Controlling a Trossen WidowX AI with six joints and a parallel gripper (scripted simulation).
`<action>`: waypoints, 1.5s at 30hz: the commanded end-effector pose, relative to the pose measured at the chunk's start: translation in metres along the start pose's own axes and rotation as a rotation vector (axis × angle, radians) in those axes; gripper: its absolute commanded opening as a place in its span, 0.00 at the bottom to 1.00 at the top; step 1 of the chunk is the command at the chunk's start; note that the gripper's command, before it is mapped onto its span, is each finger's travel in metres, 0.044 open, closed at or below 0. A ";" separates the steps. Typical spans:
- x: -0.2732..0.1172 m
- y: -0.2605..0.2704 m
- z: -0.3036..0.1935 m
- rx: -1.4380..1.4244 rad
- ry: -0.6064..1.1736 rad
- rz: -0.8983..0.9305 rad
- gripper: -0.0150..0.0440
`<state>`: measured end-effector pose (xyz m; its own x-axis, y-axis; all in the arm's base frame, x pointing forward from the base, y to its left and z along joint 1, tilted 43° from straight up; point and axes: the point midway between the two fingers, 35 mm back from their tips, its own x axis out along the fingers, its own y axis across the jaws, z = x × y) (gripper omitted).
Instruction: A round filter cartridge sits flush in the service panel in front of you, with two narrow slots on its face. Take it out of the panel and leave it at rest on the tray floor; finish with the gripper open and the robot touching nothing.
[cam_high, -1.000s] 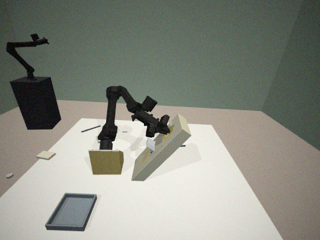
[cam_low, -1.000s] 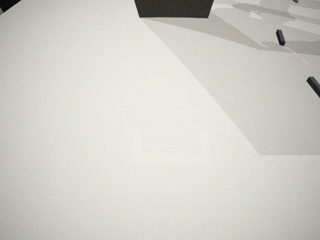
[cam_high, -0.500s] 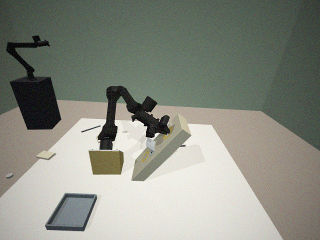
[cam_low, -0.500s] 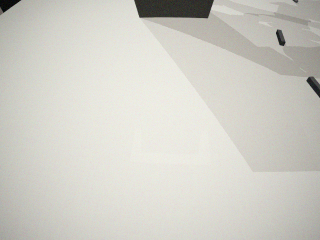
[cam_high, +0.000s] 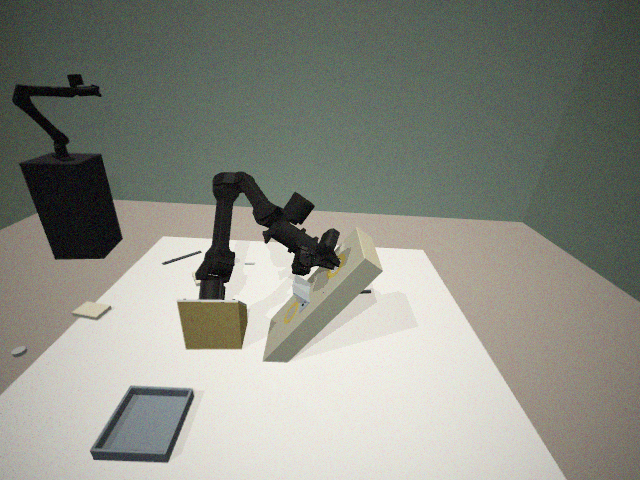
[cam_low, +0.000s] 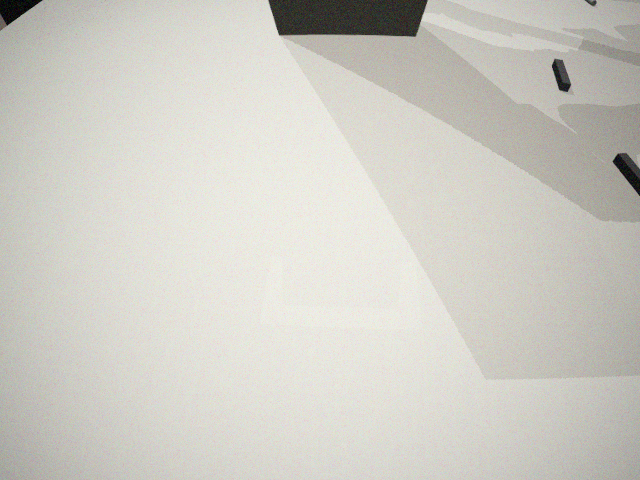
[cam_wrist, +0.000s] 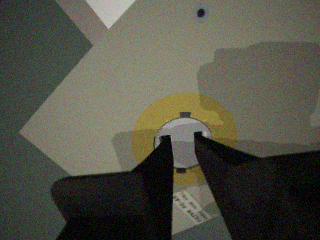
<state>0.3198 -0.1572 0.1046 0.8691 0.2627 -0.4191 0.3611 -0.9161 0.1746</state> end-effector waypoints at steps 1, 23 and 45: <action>0.017 0.000 0.000 -0.172 -0.025 -0.006 0.25; 0.019 0.000 0.000 -0.939 -0.024 -0.018 0.25; 0.019 0.000 0.000 -1.633 -0.017 -0.027 0.25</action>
<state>0.3198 -0.1581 0.1025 0.8680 0.2608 -0.4225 0.3709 0.2249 0.9010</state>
